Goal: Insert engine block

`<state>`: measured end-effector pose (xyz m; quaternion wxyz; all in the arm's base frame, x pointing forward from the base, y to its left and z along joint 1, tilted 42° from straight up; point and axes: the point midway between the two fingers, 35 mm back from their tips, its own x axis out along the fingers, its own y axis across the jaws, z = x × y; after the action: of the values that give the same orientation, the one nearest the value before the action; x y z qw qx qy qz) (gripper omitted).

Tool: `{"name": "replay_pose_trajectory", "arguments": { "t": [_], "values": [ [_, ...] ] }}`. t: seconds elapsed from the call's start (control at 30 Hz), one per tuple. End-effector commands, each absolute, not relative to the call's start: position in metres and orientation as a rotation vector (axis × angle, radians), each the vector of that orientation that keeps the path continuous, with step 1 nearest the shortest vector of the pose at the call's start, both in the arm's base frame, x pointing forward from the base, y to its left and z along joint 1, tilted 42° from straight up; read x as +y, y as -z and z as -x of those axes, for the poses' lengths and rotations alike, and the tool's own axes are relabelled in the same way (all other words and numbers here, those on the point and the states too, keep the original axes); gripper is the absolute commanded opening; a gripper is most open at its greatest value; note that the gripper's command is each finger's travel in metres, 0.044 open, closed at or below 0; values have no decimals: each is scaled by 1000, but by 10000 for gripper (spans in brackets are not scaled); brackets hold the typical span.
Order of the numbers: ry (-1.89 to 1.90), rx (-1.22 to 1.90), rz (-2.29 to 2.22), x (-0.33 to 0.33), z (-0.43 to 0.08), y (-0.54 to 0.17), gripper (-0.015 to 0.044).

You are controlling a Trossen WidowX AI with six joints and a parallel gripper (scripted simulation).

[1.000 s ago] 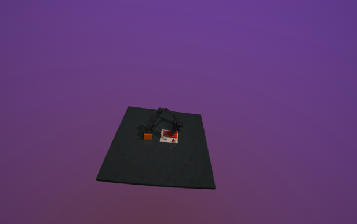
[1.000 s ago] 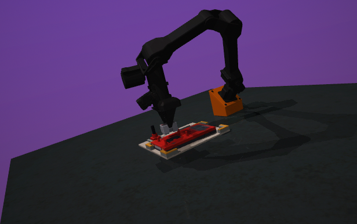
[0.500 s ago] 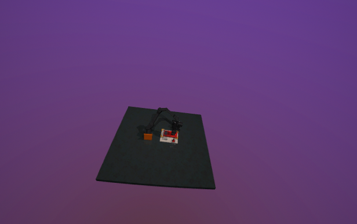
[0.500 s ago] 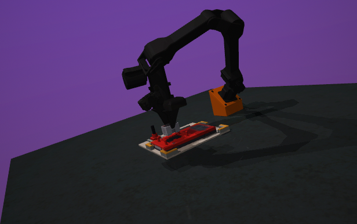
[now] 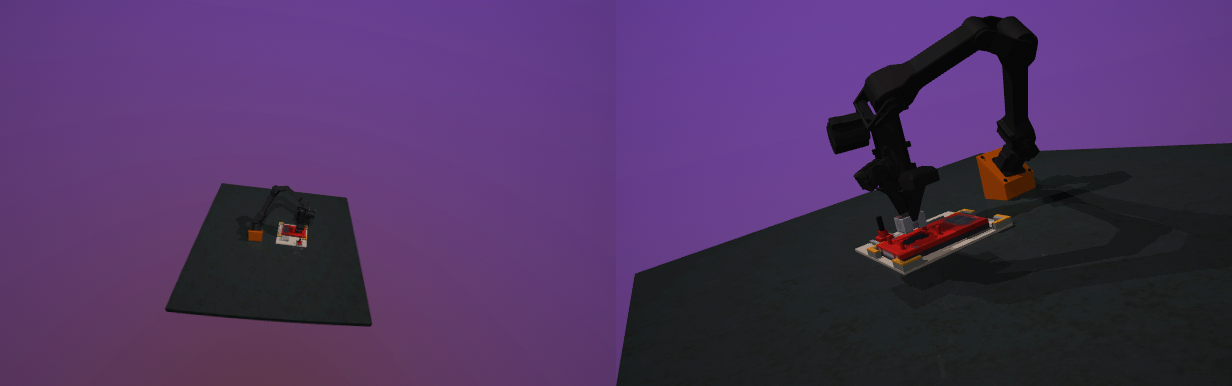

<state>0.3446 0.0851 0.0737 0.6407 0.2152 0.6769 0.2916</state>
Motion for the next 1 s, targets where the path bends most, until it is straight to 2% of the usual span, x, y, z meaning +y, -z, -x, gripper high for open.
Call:
{"name": "replay_pose_trajectory", "arguments": {
  "t": [0.0, 0.2, 0.97],
  "values": [
    [-650, 1548, -510, 85, -345, -75, 158],
    [-546, 1599, -613, 85, -345, -75, 158],
    [-647, 1549, -514, 86, -345, -76, 158]
  ]
}}
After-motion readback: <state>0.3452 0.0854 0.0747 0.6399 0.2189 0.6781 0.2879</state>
